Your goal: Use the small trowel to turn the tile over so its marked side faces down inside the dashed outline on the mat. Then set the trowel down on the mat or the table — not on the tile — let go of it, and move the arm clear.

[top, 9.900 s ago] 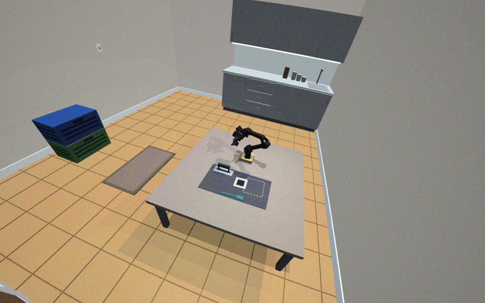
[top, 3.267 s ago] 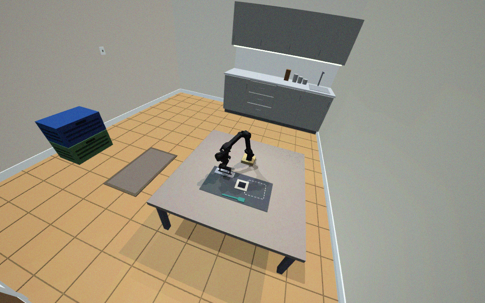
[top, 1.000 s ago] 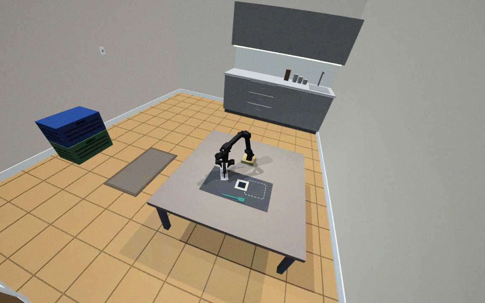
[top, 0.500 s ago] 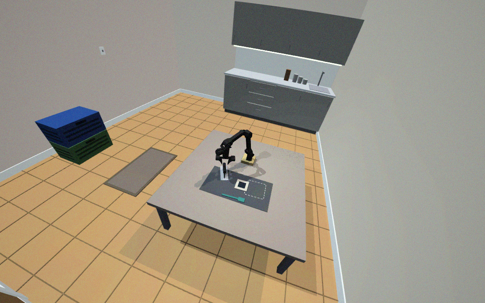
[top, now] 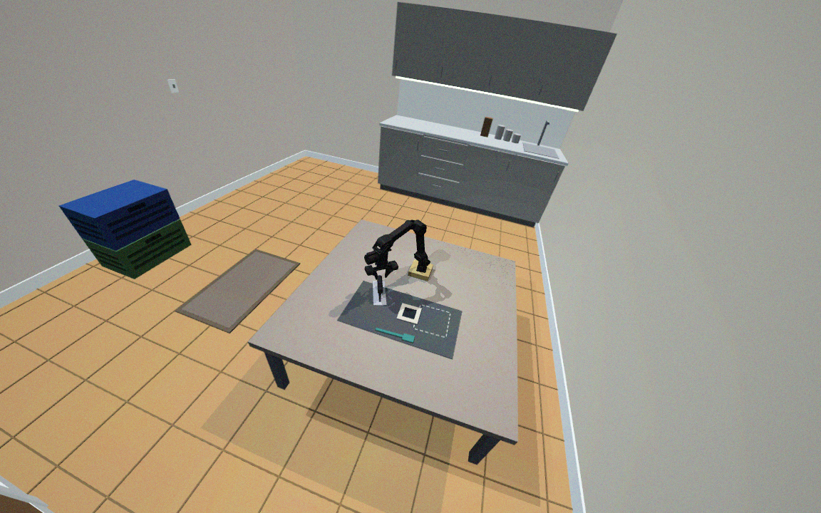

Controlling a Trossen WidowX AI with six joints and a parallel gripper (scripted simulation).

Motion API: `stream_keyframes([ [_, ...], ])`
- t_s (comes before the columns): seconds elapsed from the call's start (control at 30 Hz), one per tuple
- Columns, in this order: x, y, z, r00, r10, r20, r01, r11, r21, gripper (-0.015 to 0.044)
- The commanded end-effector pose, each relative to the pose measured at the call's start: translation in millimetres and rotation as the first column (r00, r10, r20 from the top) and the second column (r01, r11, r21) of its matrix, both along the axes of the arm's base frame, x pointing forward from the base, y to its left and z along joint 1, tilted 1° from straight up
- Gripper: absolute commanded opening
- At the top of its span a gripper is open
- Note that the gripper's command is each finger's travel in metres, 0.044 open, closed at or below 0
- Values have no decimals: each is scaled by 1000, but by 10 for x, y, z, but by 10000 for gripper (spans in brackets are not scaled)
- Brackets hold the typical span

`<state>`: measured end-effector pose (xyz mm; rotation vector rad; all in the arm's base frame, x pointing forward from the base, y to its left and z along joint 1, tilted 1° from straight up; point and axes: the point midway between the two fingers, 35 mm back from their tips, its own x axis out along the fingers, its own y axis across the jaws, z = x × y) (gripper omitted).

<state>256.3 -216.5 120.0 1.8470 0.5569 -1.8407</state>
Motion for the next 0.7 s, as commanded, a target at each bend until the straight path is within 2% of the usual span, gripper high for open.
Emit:
stream_keyframes([
  [0.0,7,7,0,991,131,-4,-131,991,2,270],
  [0.33,19,5,0,887,461,-18,-461,887,0,270],
  [0.67,30,4,0,677,736,-33,-736,677,3,270],
])
